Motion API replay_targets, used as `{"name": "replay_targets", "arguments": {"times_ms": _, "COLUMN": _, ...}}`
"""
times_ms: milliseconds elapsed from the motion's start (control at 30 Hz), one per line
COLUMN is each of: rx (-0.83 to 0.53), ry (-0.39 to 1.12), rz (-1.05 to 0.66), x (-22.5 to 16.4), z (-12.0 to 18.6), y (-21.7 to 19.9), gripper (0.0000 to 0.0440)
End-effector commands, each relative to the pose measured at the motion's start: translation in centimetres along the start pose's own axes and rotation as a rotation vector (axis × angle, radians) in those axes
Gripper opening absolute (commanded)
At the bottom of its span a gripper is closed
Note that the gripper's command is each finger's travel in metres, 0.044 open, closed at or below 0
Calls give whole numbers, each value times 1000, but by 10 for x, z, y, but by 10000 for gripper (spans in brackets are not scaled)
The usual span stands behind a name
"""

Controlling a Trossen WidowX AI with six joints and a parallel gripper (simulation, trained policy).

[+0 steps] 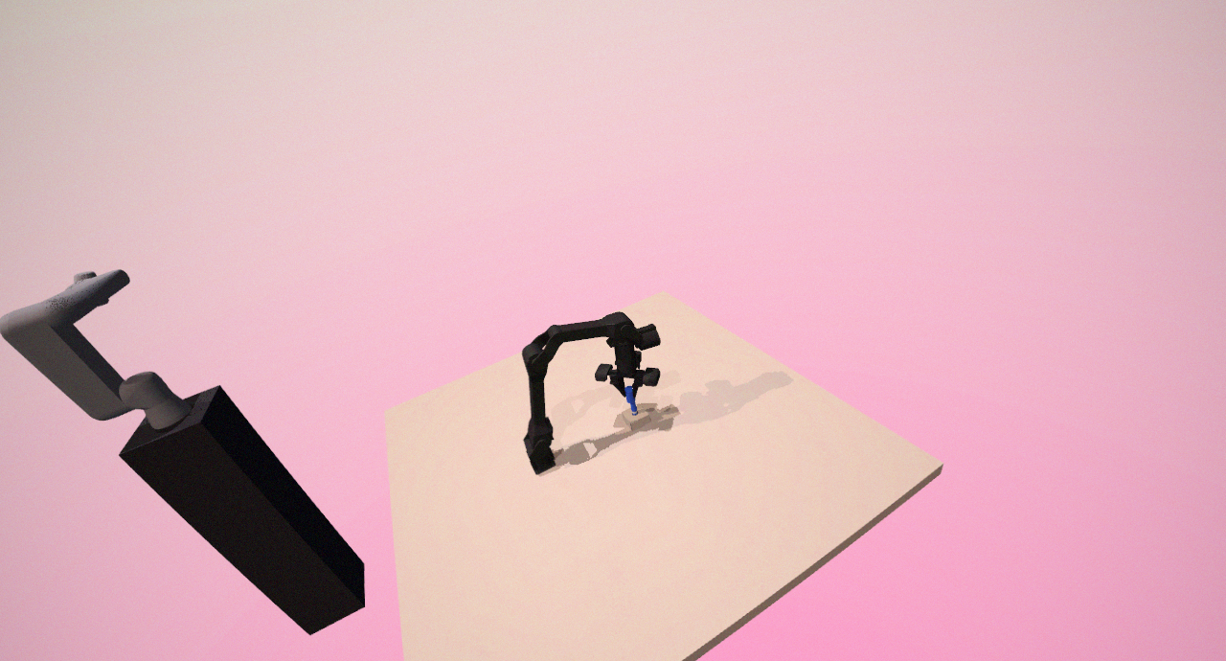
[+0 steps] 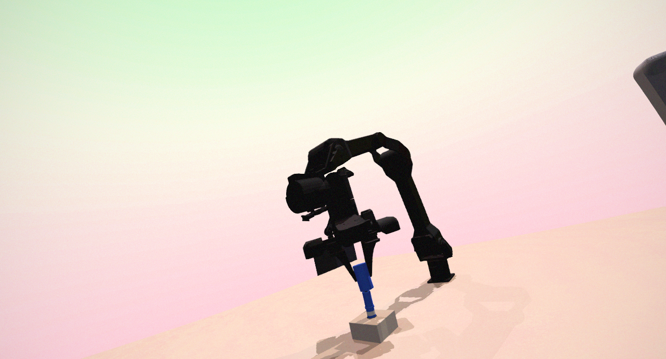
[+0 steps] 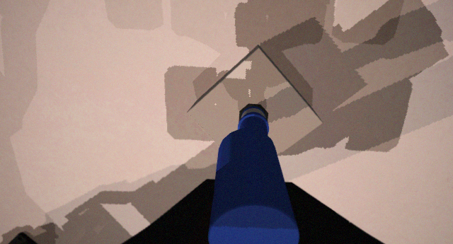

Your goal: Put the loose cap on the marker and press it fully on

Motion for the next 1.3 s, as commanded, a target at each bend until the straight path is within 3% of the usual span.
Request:
{"name": "replay_targets", "arguments": {"times_ms": 0, "rx": 26, "ry": 2, "rz": 1, "x": 1, "z": -12, "y": -2, "gripper": 2}}
{"name": "replay_targets", "arguments": {"times_ms": 467, "rx": 67, "ry": 3, "rz": 33, "x": 1, "z": -48, "y": -5, "gripper": 1}}
{"name": "replay_targets", "arguments": {"times_ms": 633, "rx": 85, "ry": 19, "rz": 41, "x": 0, "z": -57, "y": -3, "gripper": 132}}
{"name": "replay_targets", "arguments": {"times_ms": 1033, "rx": 134, "ry": 21, "rz": 49, "x": -3, "z": -60, "y": 9, "gripper": 232}}
{"name": "replay_targets", "arguments": {"times_ms": 1167, "rx": 140, "ry": 14, "rz": 52, "x": -4, "z": -60, "y": 13, "gripper": 298}}
{"name": "replay_targets", "arguments": {"times_ms": 1267, "rx": 134, "ry": 5, "rz": 53, "x": -4, "z": -59, "y": 15, "gripper": 377}}
Point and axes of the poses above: the point midway between the two fingers, 35 mm back from their tips, its own z axis back along the fingers, its own y axis across the jaws, x = y × z, the point moved 6 cm from there along z, back along the fingers, and after that the axes turned 13 degrees about z, right-handed, at the moved point
